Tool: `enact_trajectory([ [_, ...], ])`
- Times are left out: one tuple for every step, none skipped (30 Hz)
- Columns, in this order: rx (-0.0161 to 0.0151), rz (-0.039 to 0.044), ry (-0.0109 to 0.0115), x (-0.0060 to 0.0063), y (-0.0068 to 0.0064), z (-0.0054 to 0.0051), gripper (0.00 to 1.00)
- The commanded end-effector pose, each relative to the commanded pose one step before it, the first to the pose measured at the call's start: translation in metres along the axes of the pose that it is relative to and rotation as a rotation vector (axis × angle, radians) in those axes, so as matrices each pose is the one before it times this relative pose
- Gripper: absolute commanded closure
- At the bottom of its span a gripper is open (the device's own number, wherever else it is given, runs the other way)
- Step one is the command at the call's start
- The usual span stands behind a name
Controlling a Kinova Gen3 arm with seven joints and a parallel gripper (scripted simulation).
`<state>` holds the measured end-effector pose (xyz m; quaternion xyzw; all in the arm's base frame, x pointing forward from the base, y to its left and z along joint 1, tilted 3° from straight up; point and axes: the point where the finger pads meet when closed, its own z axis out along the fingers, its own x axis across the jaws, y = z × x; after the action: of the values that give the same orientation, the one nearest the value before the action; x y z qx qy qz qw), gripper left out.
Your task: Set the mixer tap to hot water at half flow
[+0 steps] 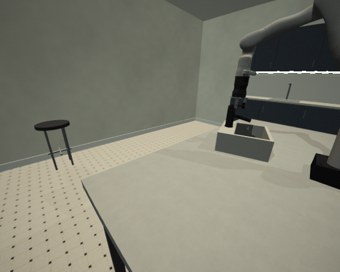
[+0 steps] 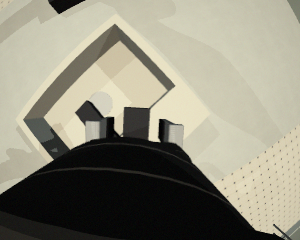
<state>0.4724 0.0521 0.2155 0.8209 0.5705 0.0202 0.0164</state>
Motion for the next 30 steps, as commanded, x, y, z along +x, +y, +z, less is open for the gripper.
enact_trajectory([
  [-0.0027,-0.00109,-0.00396,-0.00219,0.00135,0.00185,0.0],
  [0.0,0.0,0.0,0.0,0.0,0.0,0.0],
  [0.0,0.0,0.0,0.0,0.0,0.0,0.0],
  [0.0,0.0,0.0,0.0,0.0,0.0,0.0],
  [0.0,0.0,0.0,0.0,0.0,0.0,1.0],
  [0.0,0.0,0.0,0.0,0.0,0.0,1.0],
  [0.0,0.0,0.0,0.0,0.0,0.0,1.0],
  [0.0,0.0,0.0,0.0,0.0,0.0,1.0],
  [0.0,0.0,0.0,0.0,0.0,0.0,1.0],
  [0.0,0.0,0.0,0.0,0.0,0.0,1.0],
  [0.0,0.0,0.0,0.0,0.0,0.0,1.0],
  [0.0,0.0,0.0,0.0,0.0,0.0,1.0],
  [0.0,0.0,0.0,0.0,0.0,0.0,1.0],
  [0.00019,0.0,-0.00011,-0.00004,-0.00006,-0.00001,1.0],
  [-0.00004,0.0,0.00002,0.00001,0.00002,-0.00001,1.0],
  [0.0,0.0,0.0,0.0,0.0,0.0,1.0],
  [0.0,0.0,0.0,0.0,0.0,0.0,1.0],
  [0.0,0.0,0.0,0.0,0.0,0.0,1.0],
  [0.0,0.0,0.0,0.0,0.0,0.0,1.0],
  [0.0,0.0,0.0,0.0,0.0,0.0,1.0],
  [0.0,0.0,0.0,0.0,0.0,0.0,1.0],
  [0.0,0.0,0.0,0.0,0.0,0.0,1.0],
  [0.0,0.0,0.0,0.0,0.0,0.0,1.0],
  [0.0,0.0,0.0,0.0,0.0,0.0,1.0],
  [0.0,0.0,0.0,0.0,0.0,0.0,1.0],
  [0.0,0.0,0.0,0.0,0.0,0.0,1.0],
  [0.0,0.0,0.0,0.0,0.0,0.0,1.0],
  [0.0,0.0,0.0,0.0,0.0,0.0,1.0],
  [0.0,0.0,0.0,0.0,0.0,0.0,1.0],
  [0.0,0.0,0.0,0.0,0.0,0.0,1.0],
])
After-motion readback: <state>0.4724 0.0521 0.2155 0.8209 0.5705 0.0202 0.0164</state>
